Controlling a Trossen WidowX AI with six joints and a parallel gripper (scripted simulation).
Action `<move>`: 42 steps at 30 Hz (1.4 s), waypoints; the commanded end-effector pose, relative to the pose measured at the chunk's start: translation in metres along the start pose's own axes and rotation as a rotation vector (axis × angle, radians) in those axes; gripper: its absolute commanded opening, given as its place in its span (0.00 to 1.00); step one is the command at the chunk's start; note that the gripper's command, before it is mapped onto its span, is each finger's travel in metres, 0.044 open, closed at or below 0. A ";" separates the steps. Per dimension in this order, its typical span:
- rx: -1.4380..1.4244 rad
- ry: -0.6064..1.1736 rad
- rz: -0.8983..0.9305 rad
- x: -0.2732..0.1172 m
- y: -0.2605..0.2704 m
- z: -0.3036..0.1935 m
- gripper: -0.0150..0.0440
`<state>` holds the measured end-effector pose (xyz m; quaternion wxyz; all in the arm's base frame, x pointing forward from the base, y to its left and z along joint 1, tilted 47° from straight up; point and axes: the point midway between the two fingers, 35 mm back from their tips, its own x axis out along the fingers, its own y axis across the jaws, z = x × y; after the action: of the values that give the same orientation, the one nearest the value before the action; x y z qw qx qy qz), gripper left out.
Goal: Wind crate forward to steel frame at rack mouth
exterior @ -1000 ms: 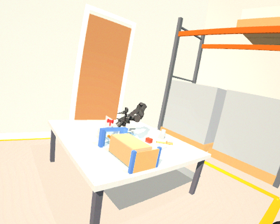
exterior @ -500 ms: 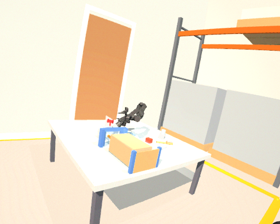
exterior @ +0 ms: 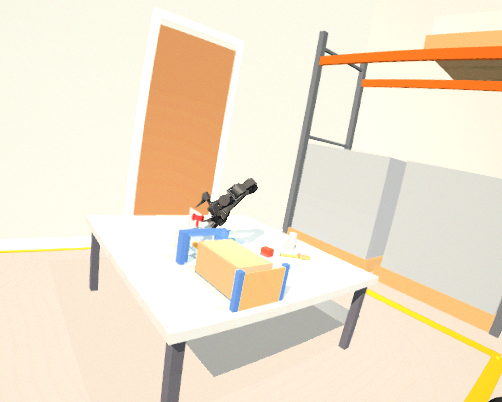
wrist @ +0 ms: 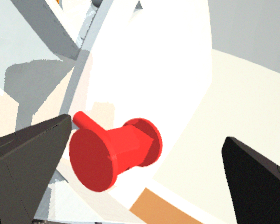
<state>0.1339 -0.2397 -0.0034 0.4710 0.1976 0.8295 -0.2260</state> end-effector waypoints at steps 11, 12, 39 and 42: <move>0.305 0.115 0.909 0.040 -0.029 0.023 1.00; 0.305 0.115 0.909 0.040 -0.029 0.023 1.00; 0.303 0.114 0.910 0.076 0.016 0.024 1.00; 0.303 0.114 0.910 0.077 0.018 0.024 1.00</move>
<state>0.1223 -0.2334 -0.0825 0.4438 0.6159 0.6425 -0.1041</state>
